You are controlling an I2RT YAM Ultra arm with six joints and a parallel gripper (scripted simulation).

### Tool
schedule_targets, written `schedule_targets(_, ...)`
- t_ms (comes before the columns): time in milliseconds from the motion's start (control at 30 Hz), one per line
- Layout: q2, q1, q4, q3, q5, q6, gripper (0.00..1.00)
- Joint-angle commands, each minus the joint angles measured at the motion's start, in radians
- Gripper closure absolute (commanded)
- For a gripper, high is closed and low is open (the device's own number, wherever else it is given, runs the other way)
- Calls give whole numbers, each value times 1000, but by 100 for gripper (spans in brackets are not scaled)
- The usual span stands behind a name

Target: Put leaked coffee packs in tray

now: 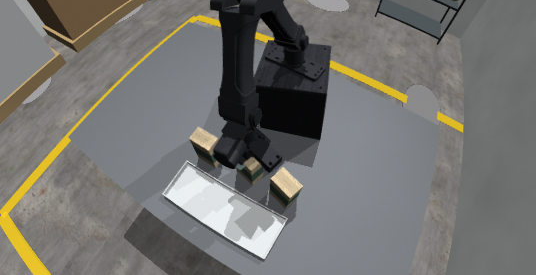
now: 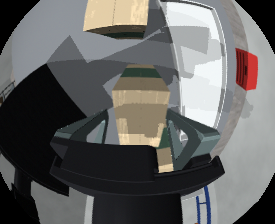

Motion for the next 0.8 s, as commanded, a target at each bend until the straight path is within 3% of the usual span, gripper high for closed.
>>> schedule_targets(0,22,-3,49,25,-3,-9,21)
schedule_targets(767,31,-5,71,26,-3,-8,21)
